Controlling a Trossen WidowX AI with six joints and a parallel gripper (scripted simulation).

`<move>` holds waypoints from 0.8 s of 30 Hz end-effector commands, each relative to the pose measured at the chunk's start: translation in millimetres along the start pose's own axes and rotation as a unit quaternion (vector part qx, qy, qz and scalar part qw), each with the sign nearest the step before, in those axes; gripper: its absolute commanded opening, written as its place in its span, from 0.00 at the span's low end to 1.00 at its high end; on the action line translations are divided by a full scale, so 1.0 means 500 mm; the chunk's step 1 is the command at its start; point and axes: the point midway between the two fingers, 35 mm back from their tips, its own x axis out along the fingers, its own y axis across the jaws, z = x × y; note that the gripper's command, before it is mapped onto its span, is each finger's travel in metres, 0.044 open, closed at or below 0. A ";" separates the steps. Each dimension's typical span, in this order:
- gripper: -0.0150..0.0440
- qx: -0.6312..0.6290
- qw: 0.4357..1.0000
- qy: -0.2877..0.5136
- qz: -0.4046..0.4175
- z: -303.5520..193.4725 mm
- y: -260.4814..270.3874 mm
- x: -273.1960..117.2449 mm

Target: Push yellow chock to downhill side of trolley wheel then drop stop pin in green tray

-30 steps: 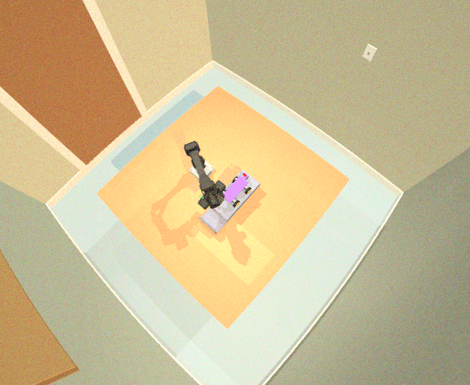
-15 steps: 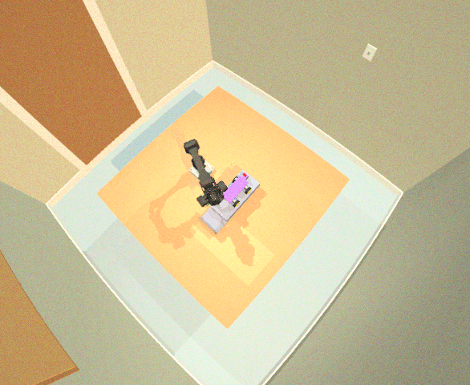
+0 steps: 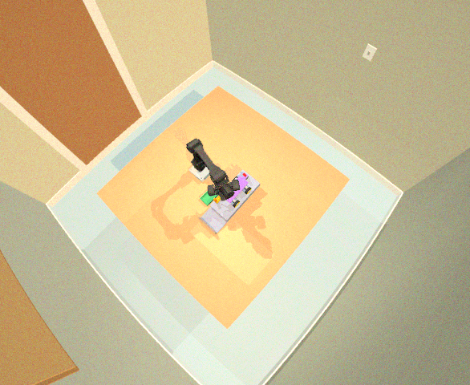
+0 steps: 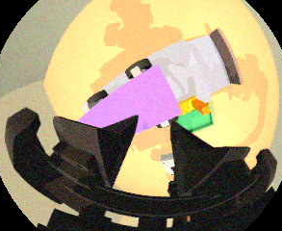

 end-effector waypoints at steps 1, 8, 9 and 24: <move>0.58 0.078 0.997 0.013 0.013 -0.023 0.048 -0.003; 0.58 0.196 0.980 0.037 0.022 -0.067 0.117 -0.005; 0.58 0.213 0.976 0.041 0.023 -0.074 0.127 -0.006; 0.58 0.432 0.897 0.097 0.005 -0.182 0.239 -0.012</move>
